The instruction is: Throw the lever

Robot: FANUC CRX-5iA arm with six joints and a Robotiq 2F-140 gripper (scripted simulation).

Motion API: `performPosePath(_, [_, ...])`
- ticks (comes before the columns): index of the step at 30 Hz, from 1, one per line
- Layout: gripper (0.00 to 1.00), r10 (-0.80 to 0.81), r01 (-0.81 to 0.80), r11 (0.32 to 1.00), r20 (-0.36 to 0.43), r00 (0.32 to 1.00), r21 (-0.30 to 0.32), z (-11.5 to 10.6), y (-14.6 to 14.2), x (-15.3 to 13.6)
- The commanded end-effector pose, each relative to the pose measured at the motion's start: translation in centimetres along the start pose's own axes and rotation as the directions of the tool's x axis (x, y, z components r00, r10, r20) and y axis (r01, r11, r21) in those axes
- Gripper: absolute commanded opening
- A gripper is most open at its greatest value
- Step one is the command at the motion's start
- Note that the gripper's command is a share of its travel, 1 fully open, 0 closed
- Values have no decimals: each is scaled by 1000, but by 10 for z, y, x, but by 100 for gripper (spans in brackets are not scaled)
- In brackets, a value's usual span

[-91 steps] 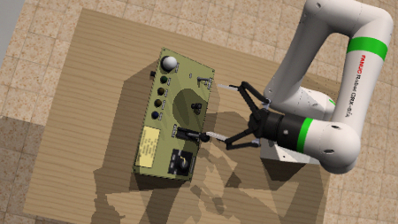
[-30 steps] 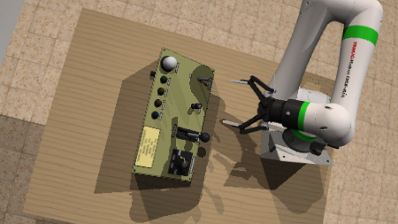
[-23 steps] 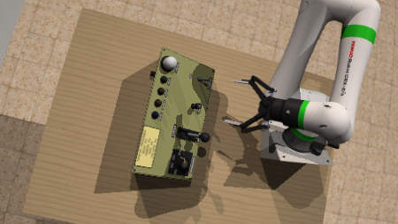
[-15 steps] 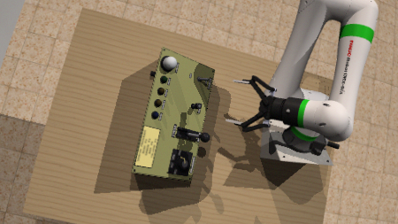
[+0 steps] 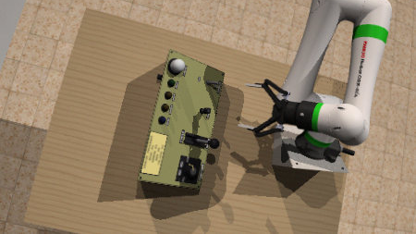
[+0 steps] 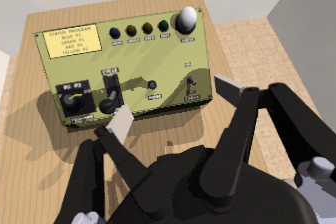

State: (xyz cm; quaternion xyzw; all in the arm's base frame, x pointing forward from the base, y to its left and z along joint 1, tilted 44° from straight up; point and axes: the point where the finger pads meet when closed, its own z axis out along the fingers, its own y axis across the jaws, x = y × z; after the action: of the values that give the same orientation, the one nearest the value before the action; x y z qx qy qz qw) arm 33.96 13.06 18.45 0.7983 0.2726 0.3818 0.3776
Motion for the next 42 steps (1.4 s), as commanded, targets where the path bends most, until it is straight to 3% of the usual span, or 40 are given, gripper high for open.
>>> performPosePath(1, [100, 0, 0, 1000, 0, 1000, 0, 0, 0, 0])
performPosePath(3, [100, 2, -2, 1000, 4, 1000, 7, 4, 1, -14])
performPosePath(13, [100, 3, -3, 1000, 7, 1000, 12, 7, 2, -24])
performPosePath(42, [100, 4, -5, 1000, 12, 1000, 19, 11, 3, -39])
